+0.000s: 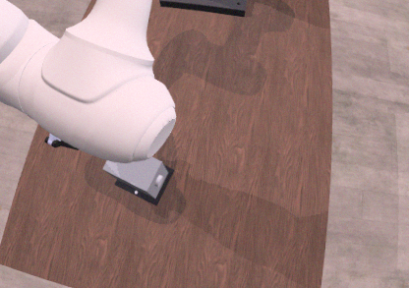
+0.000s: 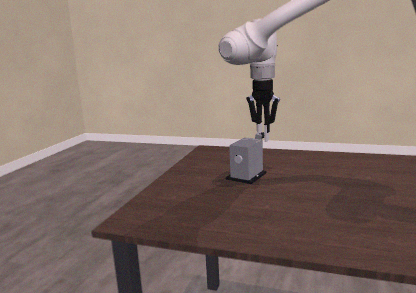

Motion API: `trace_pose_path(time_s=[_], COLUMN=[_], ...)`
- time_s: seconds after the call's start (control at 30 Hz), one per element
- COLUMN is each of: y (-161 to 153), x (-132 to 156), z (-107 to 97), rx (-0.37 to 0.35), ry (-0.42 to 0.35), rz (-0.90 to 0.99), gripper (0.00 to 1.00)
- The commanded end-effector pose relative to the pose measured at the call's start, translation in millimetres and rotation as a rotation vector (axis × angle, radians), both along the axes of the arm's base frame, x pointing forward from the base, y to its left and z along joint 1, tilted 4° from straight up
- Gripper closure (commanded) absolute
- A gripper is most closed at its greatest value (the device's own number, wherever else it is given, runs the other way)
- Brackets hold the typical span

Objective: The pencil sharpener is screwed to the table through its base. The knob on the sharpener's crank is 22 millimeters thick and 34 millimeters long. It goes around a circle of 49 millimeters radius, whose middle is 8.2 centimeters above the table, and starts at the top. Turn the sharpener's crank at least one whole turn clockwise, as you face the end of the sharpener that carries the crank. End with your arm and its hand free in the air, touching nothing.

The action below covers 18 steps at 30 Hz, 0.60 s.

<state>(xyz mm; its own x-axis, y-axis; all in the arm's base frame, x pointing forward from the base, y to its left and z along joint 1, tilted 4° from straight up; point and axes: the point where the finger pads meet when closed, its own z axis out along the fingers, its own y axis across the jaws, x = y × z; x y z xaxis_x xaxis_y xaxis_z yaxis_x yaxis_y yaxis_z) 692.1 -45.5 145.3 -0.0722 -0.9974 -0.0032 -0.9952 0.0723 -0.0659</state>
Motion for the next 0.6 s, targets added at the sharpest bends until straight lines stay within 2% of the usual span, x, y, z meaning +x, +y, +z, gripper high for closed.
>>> trace_pose_path(time_s=[0.0, 0.57], y=[1.9, 1.2], x=[8.3, 17.0], z=[0.1, 0.5], rx=[0.005, 0.005], ry=[0.001, 0.001], rz=[-0.005, -0.005], gripper=[1.0, 1.0])
